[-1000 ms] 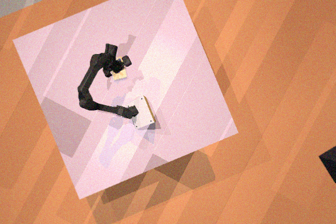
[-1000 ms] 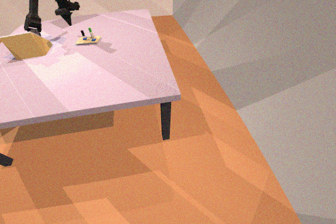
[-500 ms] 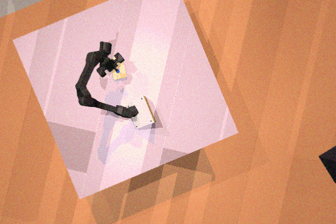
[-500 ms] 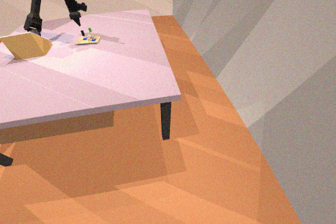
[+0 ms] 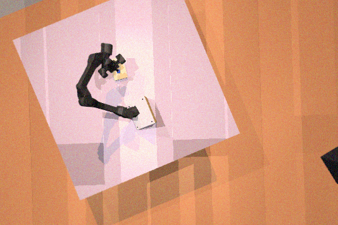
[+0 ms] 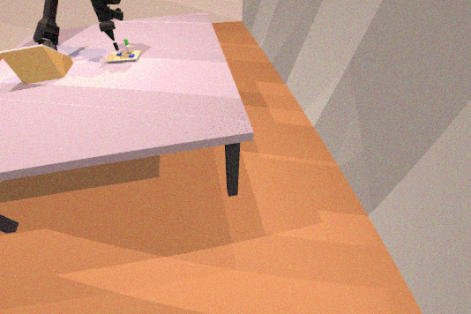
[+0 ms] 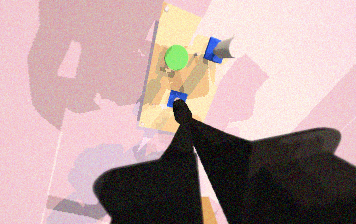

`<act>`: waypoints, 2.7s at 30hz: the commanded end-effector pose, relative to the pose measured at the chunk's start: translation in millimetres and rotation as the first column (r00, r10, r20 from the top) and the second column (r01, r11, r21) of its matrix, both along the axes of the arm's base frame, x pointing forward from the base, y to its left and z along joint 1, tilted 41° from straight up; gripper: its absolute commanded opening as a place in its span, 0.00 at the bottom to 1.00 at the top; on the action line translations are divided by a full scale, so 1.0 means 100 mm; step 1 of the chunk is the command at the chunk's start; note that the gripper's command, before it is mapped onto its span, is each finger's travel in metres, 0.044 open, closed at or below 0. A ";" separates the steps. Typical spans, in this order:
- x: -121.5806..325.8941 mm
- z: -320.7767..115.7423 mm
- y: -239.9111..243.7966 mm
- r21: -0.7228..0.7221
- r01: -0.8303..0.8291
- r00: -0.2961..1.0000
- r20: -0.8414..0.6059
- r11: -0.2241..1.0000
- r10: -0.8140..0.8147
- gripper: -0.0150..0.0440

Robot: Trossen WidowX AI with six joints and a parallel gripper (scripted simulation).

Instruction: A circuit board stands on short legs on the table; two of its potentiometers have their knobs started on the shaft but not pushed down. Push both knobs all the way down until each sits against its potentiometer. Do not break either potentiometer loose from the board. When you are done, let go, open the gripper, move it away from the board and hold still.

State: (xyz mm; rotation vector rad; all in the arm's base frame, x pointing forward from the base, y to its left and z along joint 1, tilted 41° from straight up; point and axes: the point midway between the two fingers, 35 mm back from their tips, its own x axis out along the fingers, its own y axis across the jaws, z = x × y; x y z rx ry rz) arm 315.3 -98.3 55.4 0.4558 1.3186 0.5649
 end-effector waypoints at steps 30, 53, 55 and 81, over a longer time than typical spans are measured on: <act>0.02 -0.10 0.09 0.006 0.002 1.000 -0.002 1.000 -0.002 0.25; 0.02 -0.11 0.10 0.006 0.002 1.000 -0.002 1.000 -0.002 0.25; 0.02 -0.12 0.11 0.006 0.002 1.000 -0.002 1.000 -0.002 0.25; 0.03 -0.18 0.16 0.006 0.002 1.000 -0.001 1.000 -0.002 0.25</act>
